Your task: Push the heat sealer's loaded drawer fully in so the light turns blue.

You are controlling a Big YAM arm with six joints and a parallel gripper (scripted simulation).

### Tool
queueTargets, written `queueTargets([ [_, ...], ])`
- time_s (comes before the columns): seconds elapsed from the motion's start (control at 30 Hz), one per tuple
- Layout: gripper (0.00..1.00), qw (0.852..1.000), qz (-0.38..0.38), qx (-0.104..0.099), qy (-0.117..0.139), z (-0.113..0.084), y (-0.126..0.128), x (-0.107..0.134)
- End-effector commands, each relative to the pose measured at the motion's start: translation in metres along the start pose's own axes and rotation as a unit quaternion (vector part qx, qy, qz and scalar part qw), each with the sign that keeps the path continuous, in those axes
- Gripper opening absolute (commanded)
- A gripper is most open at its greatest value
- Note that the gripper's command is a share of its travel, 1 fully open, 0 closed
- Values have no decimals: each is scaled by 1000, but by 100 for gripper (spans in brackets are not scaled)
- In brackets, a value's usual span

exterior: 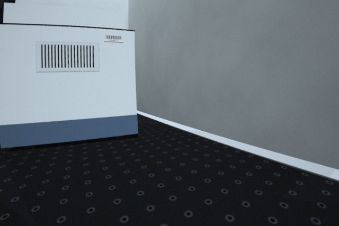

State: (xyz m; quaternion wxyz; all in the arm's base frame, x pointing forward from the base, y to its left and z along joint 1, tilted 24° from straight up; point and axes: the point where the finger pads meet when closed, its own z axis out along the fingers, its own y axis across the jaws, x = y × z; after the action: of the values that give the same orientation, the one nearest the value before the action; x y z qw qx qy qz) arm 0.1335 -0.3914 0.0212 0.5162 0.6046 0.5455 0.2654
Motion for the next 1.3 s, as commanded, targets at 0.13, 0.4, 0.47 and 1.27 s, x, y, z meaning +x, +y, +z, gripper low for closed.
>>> queueTargets([
  [0.13, 0, 1000, 6, 5, 3, 6, 1, 6],
  [0.4, 0, 1000, 5, 5, 3, 7, 2, 6],
  [0.47, 0, 1000, 7, 5, 4, 7, 2, 6],
  [1.27, 0, 1000, 7, 5, 4, 12, 6, 7],
])
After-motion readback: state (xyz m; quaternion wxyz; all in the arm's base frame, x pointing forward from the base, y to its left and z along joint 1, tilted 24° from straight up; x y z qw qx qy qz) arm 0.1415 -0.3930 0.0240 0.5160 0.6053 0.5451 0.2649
